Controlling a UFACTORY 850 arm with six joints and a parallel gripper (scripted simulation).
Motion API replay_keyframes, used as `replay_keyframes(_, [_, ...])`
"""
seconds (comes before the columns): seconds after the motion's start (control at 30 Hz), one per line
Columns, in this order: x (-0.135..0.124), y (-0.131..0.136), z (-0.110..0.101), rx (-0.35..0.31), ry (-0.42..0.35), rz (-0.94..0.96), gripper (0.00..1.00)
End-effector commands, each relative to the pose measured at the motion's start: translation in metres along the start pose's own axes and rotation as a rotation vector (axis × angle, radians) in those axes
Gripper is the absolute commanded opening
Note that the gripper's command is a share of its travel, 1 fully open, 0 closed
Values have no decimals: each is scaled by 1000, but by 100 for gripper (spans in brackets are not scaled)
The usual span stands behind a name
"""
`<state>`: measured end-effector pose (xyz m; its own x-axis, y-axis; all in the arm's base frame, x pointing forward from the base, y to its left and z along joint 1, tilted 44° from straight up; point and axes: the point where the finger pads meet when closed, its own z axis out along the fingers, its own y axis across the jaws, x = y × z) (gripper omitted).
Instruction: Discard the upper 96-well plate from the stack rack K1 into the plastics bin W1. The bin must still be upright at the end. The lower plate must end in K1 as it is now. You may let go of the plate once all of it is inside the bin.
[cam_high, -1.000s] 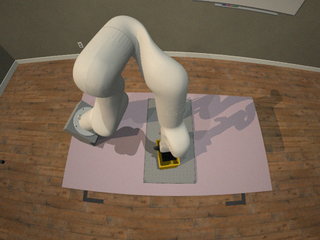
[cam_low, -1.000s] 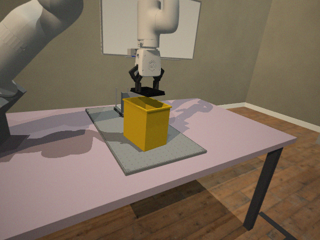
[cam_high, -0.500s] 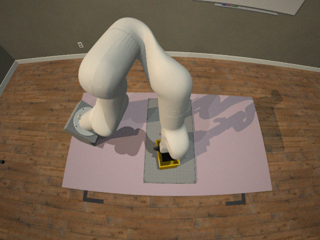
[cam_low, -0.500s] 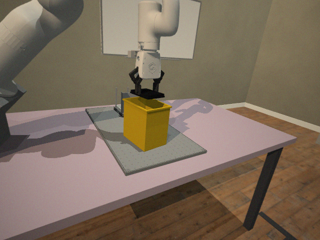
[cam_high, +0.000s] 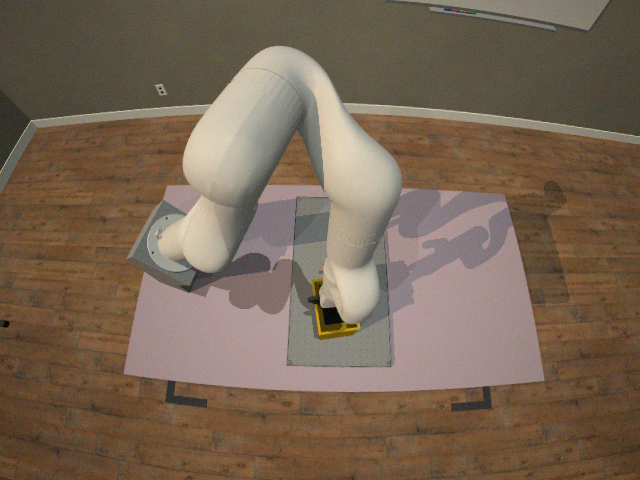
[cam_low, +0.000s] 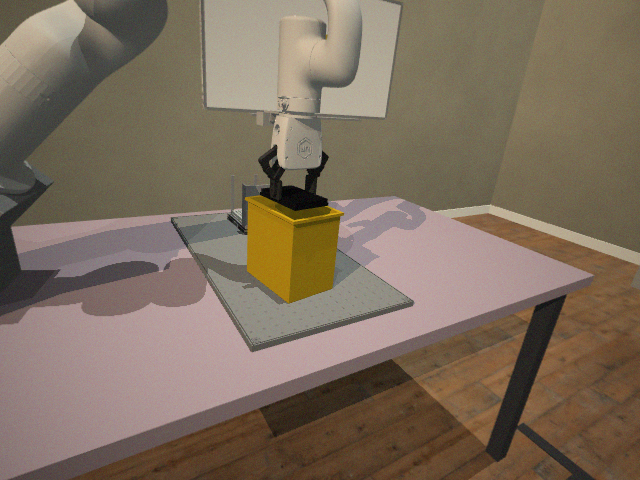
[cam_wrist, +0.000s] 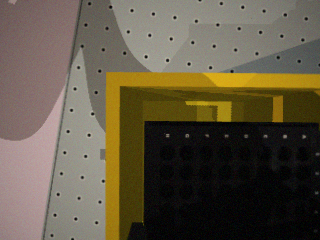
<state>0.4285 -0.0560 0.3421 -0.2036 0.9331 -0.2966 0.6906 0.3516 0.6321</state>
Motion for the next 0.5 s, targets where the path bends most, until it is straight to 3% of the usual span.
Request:
replay_keyframes(0.0, [-1,1,6,0,7,0,0])
replay_keyframes(0.47, [0,1,23,0,7,0,0])
